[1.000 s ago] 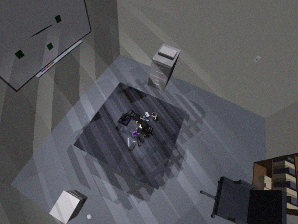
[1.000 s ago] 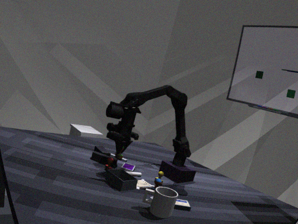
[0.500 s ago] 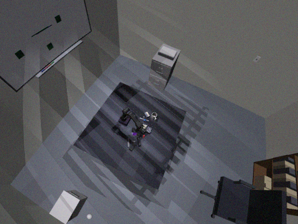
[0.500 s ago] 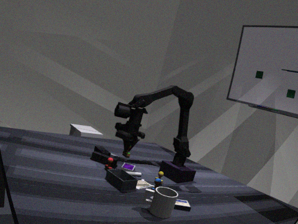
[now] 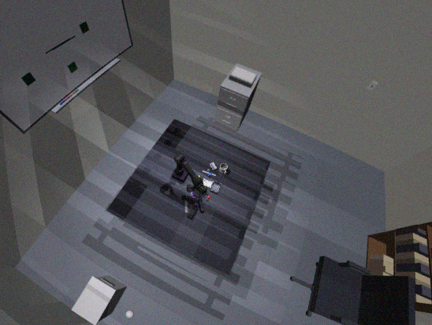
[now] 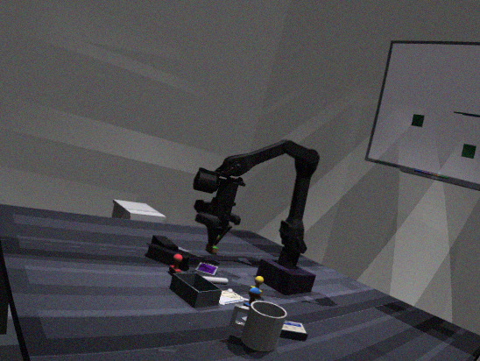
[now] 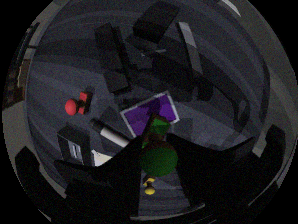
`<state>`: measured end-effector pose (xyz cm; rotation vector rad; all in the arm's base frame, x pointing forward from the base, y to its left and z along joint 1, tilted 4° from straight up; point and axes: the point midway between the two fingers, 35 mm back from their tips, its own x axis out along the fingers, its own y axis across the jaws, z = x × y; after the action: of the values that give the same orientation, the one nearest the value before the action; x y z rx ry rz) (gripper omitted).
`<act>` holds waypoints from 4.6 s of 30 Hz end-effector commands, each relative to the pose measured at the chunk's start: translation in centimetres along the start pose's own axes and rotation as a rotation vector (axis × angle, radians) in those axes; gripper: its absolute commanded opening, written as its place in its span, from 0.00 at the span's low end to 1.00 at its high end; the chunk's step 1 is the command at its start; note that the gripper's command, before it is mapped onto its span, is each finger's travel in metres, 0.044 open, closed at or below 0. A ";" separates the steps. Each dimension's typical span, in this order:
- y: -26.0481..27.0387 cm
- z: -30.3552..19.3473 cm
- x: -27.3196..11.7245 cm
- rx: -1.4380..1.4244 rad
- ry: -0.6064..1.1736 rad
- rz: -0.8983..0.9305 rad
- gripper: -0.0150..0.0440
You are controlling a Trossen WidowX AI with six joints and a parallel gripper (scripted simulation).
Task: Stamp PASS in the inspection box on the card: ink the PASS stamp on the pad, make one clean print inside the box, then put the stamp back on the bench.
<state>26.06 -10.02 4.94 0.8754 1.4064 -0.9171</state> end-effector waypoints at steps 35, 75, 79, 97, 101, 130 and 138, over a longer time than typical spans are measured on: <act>-0.2 0.0 2.6 -0.003 -0.002 -0.005 0.25; -0.3 -0.1 5.2 0.002 -0.002 -0.004 0.25; -0.3 -0.1 5.4 0.005 -0.002 -0.004 0.25; -0.3 -0.1 5.7 0.005 -0.002 -0.004 0.25; -0.3 -0.1 5.7 0.005 -0.002 -0.004 0.25; -0.3 -0.1 5.9 0.005 -0.002 -0.004 0.25; -0.3 -0.1 6.0 0.005 -0.002 -0.004 0.25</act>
<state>25.54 -10.01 -0.81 0.8791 1.4086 -0.9224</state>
